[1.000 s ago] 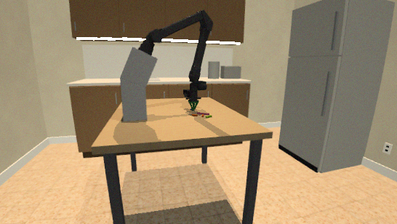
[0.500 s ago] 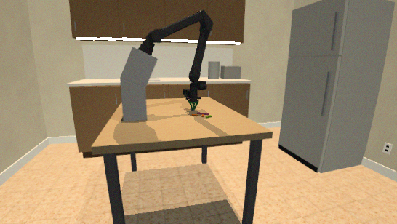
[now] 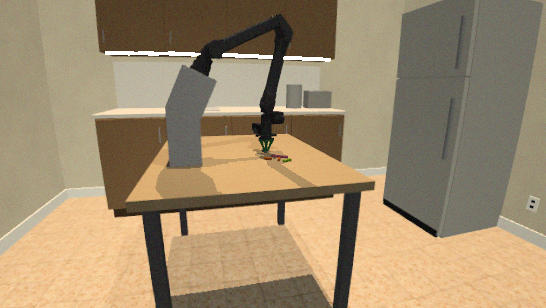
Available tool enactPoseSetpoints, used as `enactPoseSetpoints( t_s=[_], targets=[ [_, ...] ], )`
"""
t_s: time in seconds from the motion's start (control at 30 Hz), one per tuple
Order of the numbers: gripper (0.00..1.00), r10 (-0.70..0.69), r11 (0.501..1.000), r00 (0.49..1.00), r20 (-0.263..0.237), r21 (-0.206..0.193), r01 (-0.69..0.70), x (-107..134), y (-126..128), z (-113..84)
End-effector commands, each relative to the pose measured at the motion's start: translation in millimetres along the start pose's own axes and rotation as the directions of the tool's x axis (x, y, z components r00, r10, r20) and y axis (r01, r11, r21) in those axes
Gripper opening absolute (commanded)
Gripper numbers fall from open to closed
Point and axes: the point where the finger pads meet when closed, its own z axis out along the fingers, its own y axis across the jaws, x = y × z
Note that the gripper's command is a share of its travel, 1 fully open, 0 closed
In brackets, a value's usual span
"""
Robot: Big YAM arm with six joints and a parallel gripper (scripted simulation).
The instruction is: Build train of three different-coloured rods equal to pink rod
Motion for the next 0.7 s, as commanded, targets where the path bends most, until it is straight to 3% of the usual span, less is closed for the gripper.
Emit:
enactPoseSetpoints(
  t_s=[0.0, 0.17, 0.53, 0.67],
  targets=[
    [0.16, 0.002, 1.000, 1.000, -0.002, 0.007, -0.002, 6, 1, 0.7],
    [0.23, 0.002, 1.000, 1.000, -0.002, 0.007, -0.002, 6, 1, 0.7],
    [0.23, 0.002, 1.000, 1.000, -0.002, 0.008, -0.002, 6, 1, 0.5],
    [0.23, 0.002, 1.000, 1.000, -0.002, 0.011, -0.002, 7, -2, -12.2]
  ],
)
